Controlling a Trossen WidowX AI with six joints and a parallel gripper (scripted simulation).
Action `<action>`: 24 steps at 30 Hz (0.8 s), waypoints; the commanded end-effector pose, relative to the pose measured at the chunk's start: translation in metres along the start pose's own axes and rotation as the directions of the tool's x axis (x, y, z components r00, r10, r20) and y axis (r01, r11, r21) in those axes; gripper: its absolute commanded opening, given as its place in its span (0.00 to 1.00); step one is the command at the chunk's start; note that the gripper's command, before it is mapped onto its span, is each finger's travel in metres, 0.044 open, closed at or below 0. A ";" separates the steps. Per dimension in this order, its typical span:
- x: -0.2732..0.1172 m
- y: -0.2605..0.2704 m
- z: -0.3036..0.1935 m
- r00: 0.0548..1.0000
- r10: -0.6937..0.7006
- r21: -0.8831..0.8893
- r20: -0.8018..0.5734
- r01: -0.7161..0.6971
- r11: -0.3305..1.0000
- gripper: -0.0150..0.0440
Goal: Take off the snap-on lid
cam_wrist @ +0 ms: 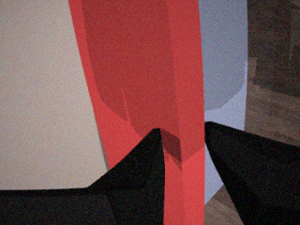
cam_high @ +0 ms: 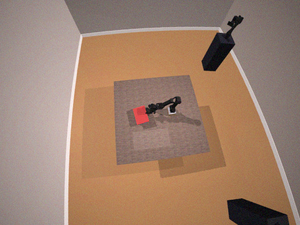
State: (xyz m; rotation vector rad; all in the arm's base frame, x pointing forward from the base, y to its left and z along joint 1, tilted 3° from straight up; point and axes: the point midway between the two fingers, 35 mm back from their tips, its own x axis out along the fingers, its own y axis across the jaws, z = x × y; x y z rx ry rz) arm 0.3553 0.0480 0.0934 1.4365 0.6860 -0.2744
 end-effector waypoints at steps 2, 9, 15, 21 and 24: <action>0.001 0.000 0.000 1.000 0.000 0.001 0.001 0.000 1.000 0.25; 0.001 0.001 0.000 1.000 0.000 0.001 0.001 0.000 1.000 0.25; 0.002 0.001 0.000 1.000 0.000 0.001 0.001 0.000 1.000 0.25; 0.002 0.001 0.000 1.000 0.000 0.001 0.001 0.000 1.000 0.25; 0.002 0.002 0.000 1.000 0.000 0.001 0.001 0.000 1.000 0.25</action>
